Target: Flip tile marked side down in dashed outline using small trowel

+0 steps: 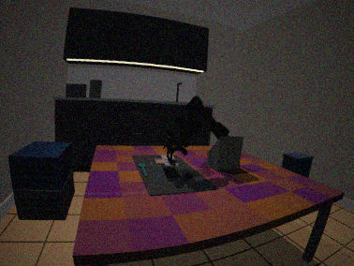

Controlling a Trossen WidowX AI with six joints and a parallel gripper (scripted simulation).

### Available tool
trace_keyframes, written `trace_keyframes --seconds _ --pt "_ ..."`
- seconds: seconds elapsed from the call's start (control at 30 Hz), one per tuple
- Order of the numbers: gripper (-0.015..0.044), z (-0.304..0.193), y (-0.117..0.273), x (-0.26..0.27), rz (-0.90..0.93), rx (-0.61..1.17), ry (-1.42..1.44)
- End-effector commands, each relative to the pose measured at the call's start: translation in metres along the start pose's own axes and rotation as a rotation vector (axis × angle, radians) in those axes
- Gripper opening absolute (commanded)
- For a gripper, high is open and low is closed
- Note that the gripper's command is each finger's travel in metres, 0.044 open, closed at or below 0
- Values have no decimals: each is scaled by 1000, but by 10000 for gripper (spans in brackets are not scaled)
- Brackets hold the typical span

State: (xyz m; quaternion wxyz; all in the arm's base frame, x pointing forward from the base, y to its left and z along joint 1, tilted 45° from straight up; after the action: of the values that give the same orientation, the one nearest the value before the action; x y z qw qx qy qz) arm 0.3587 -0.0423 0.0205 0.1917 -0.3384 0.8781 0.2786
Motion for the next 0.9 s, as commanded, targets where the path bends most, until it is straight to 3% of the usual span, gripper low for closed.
trace_keyframes --seconds 0.0,0.3,0.87 --pt "0 16 5 -13 -16 -11 -16" --pt "0 46 17 -29 -11 2 -5" --pt "0 46 17 -29 -11 3 -4"
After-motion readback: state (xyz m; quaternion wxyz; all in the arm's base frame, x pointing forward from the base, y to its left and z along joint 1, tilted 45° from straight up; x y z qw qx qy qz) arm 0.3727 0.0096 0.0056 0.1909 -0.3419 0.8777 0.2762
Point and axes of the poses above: the point midway between the two fingers, 35 mm back from their tips, its own y axis back along the fingers, its own x axis across the jaws, z = x × y, the point moved 4 cm from there along y, back along the fingers, and after that the axes turned 8 degrees about y, right-handed, at the moved point
